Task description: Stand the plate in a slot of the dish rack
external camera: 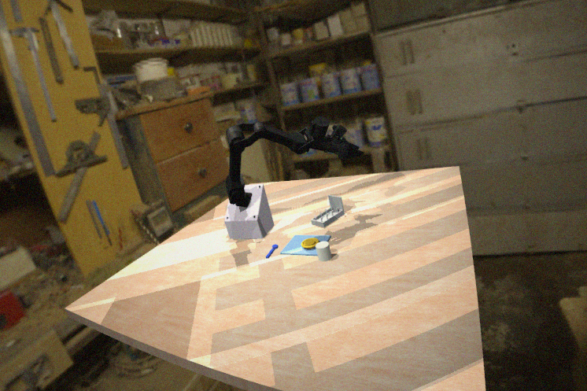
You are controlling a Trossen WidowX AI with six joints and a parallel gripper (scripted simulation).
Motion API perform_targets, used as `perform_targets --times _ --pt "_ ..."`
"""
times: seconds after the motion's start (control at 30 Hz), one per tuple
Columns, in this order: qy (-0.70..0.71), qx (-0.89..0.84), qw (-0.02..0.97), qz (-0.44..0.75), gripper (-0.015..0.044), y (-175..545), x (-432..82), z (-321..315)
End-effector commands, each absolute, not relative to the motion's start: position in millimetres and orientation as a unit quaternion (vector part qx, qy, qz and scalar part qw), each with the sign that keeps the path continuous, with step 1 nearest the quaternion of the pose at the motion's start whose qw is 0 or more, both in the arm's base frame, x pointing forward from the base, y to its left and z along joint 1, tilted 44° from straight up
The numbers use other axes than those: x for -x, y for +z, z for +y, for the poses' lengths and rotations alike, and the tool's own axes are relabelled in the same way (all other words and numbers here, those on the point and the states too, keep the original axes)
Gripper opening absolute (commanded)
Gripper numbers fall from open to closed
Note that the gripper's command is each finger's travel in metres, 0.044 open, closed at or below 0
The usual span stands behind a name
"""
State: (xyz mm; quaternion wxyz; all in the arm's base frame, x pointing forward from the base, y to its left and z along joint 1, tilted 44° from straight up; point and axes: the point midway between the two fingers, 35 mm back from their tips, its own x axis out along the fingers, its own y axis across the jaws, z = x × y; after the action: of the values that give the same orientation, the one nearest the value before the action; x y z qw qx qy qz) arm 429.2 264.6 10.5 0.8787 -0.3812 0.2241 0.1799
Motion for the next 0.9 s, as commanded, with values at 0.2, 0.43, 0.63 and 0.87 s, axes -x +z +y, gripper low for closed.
perform_targets --times 0.2,0.43,0.63,0.87 --pt "0.091 0.357 0.856 0.363 0.04 24 -427 198" --pt "0.019 0.339 0.826 0.45 0.04 39 -411 149" --pt "-0.05 0.326 0.79 0.516 0.04 61 -388 104" --pt "-0.133 0.316 0.74 0.579 0.04 96 -353 55"
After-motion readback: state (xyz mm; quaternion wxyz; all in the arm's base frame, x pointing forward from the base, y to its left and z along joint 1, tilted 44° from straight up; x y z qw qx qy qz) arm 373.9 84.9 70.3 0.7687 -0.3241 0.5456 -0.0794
